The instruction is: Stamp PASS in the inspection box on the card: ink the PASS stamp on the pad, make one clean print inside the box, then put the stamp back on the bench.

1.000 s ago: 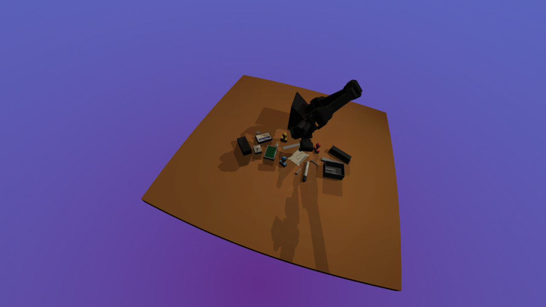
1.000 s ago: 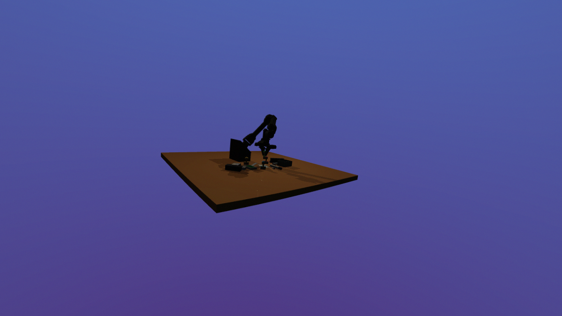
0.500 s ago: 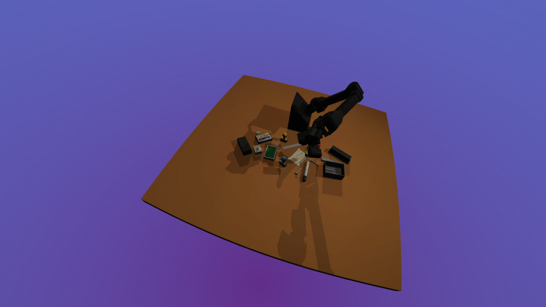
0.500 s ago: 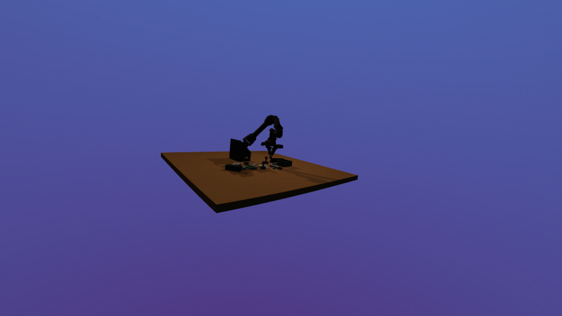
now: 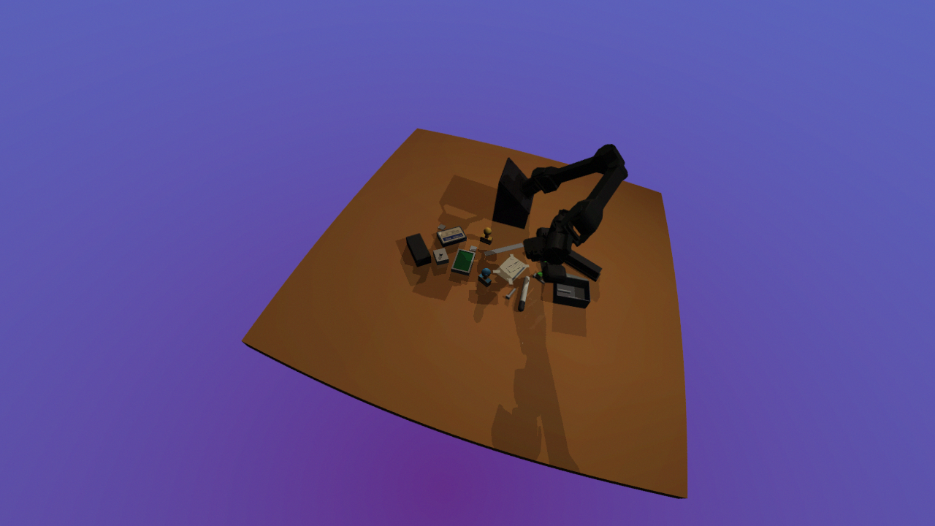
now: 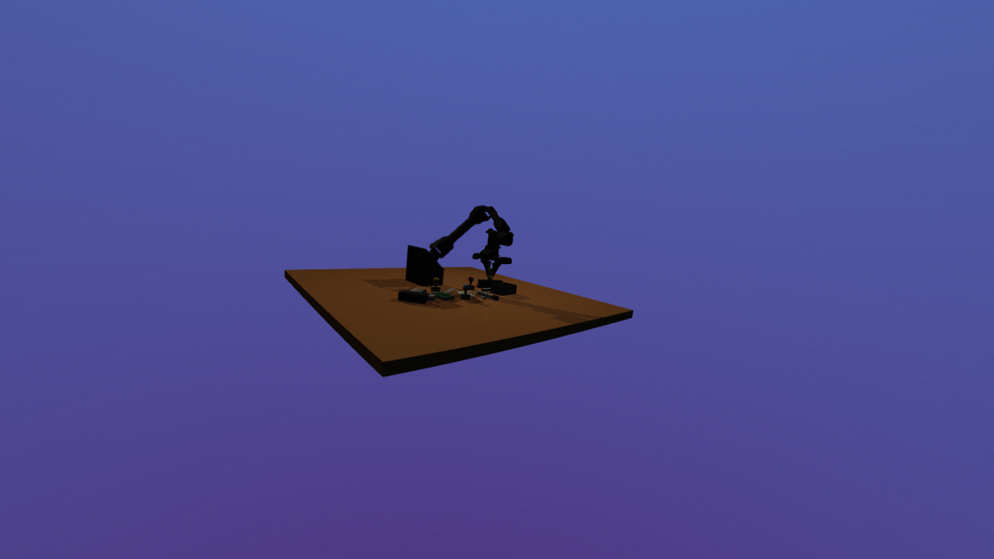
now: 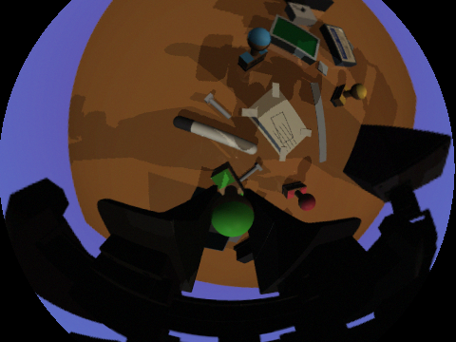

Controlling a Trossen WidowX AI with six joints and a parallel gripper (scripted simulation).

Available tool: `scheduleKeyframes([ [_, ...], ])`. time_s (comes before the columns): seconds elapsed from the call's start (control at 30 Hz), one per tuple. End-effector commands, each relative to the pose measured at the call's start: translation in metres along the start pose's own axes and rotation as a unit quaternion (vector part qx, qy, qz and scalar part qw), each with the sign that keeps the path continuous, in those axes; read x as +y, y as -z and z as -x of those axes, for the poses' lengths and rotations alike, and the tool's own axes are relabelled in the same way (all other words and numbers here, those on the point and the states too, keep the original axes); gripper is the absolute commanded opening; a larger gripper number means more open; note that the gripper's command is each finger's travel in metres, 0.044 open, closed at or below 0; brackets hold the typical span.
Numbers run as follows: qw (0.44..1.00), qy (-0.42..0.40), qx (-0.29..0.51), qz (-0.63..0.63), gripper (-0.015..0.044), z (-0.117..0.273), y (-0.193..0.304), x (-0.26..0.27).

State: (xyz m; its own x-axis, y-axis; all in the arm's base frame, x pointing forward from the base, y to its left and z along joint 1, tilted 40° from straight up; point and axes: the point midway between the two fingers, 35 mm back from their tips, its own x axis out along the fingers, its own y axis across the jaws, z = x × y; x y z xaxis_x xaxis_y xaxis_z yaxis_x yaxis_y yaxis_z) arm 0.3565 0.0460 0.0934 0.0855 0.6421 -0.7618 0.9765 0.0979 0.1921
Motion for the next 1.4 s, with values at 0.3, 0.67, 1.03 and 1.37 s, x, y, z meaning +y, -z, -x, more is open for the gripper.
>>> scheduleKeyframes([
  [0.3,1.000,-0.001,0.001,-0.002,0.0000,-0.020,0.000,0.002],
  [0.67,1.000,-0.001,0.001,-0.002,0.0000,-0.038,0.001,0.002],
  [1.03,1.000,-0.001,0.002,-0.002,0.0000,-0.056,0.001,0.001],
  [1.37,1.000,0.000,0.002,0.001,0.0105,-0.061,0.002,0.001],
])
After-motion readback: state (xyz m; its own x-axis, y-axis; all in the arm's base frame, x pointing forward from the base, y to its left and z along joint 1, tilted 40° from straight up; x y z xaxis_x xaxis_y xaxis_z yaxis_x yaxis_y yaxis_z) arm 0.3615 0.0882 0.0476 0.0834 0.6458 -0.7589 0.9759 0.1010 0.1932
